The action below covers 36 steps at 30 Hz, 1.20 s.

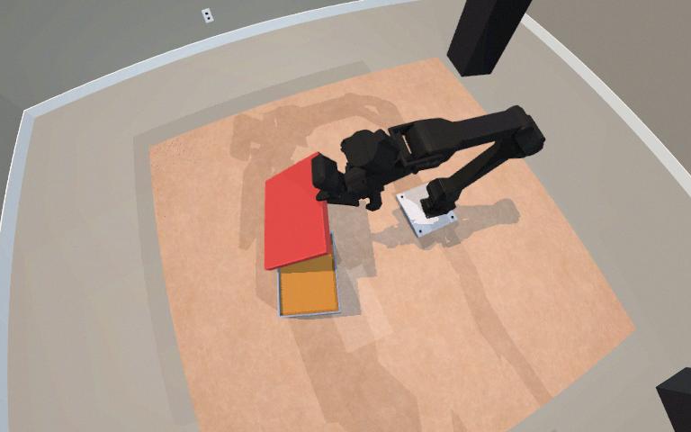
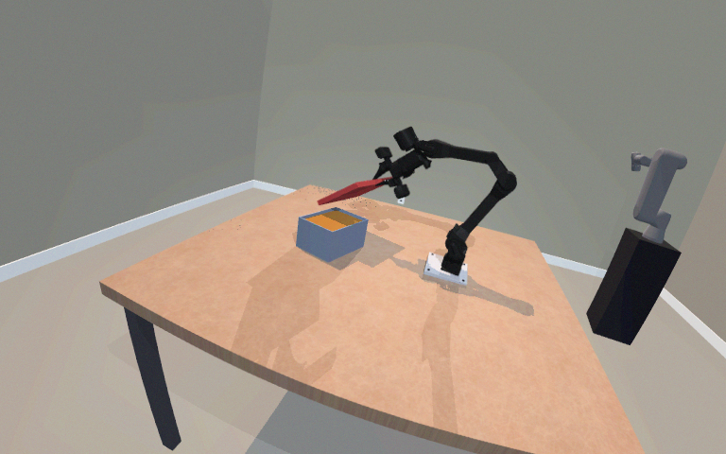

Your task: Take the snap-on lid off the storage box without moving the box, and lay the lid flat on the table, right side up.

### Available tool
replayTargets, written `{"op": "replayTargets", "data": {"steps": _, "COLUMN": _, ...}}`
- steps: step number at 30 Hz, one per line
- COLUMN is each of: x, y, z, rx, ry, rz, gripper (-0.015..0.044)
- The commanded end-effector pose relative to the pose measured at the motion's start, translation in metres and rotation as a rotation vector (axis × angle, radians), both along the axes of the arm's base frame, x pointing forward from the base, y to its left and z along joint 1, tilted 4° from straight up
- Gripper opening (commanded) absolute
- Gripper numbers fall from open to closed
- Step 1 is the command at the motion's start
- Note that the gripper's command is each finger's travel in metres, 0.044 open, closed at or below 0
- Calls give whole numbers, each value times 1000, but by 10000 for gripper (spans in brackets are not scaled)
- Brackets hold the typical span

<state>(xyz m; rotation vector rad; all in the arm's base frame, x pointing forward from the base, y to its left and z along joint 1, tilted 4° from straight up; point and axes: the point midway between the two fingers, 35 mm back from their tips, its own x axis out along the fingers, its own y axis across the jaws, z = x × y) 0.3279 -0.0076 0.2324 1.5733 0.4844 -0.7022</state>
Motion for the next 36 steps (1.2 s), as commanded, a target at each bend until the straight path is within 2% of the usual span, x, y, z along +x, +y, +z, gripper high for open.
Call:
{"op": "replayTargets", "data": {"steps": 1, "x": -2, "y": -6, "z": 4, "rx": 0, "ry": -17, "rz": 5, "gripper": 0}}
{"op": "replayTargets", "data": {"steps": 36, "x": -18, "y": -74, "z": 2, "rx": -6, "ry": -15, "rz": 5, "gripper": 0}}
